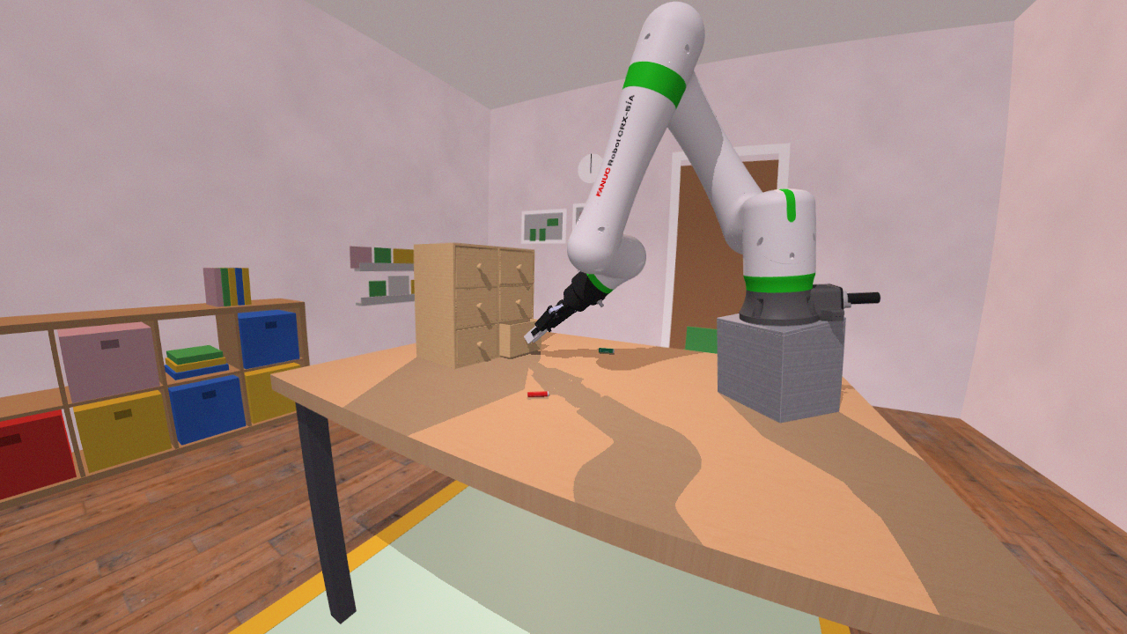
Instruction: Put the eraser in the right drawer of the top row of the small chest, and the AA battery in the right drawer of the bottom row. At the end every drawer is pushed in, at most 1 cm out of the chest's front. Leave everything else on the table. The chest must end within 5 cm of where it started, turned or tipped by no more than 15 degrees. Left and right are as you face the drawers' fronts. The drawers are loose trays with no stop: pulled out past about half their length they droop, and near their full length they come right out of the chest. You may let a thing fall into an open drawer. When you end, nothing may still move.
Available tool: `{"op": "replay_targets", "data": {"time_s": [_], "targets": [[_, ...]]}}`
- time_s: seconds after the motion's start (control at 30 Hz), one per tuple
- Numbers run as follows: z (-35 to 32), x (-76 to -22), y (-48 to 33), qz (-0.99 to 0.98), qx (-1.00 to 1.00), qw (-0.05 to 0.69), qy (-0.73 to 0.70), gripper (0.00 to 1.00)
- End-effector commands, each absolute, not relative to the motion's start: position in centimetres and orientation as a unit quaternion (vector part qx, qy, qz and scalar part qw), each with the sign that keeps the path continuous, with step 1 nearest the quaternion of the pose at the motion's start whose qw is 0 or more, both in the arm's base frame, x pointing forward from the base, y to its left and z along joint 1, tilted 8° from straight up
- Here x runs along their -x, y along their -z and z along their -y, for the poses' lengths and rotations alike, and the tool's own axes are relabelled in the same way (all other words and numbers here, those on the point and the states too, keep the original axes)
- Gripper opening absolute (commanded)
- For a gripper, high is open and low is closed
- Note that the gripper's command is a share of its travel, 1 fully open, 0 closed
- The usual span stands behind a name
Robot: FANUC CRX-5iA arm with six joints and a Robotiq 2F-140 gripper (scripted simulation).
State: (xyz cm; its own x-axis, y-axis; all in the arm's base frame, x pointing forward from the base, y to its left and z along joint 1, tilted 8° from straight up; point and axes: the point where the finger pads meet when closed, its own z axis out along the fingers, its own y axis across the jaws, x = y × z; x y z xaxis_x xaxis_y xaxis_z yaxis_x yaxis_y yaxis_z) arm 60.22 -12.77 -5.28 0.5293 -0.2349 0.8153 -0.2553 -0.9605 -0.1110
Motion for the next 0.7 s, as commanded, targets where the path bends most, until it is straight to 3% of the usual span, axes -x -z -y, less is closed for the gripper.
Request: {"op": "replay_targets", "data": {"time_s": [0.0,0.67], "targets": [[12.7,-59.9,5.3,0.14,-0.874,0.011,-0.465,0.08],[12.2,-58.0,5.5,0.14,-0.874,0.011,-0.465,0.08]]}}
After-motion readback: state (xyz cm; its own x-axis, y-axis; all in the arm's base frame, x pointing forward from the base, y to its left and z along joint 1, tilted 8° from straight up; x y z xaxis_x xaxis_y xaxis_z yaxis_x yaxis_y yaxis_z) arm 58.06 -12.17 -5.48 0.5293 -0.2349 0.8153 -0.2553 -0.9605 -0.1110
